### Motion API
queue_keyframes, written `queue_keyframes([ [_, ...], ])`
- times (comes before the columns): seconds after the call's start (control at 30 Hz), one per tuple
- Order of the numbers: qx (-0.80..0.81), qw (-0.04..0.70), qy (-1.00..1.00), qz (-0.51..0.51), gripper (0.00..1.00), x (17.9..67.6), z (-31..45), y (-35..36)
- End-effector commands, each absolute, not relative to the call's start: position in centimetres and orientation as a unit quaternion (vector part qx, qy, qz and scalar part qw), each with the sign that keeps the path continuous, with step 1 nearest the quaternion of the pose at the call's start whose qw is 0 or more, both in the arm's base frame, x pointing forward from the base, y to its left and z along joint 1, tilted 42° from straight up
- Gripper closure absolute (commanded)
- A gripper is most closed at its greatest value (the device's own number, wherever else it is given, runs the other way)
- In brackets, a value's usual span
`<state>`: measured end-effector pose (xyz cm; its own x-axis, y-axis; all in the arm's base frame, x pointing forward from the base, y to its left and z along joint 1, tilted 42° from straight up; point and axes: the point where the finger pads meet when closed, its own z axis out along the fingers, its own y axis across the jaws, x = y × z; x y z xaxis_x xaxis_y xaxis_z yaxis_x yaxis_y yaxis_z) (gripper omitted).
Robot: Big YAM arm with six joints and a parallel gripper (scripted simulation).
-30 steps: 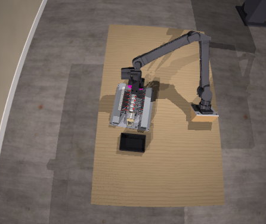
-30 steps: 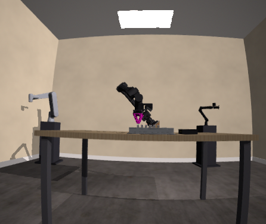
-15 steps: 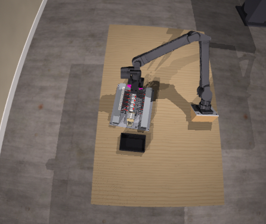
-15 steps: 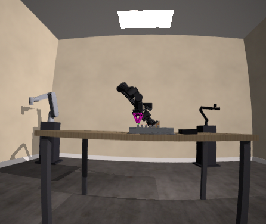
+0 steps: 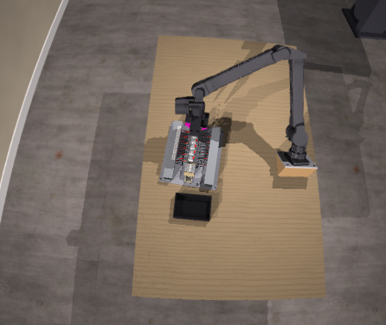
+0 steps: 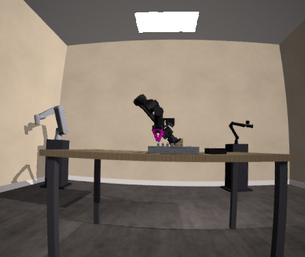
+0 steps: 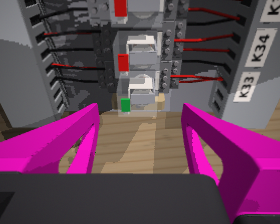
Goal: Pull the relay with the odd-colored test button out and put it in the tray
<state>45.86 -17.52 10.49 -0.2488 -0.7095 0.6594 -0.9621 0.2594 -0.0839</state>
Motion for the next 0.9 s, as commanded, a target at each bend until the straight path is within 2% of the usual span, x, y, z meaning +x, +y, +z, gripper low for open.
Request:
queue_keyframes([
  [0.0, 0.565, 0.249, -0.745, 0.253, 0.41, 46.64, 11.48, -16.44],
  [0.87, 0.561, 0.240, -0.748, 0.262, 0.41, 46.76, 11.86, -16.46],
])
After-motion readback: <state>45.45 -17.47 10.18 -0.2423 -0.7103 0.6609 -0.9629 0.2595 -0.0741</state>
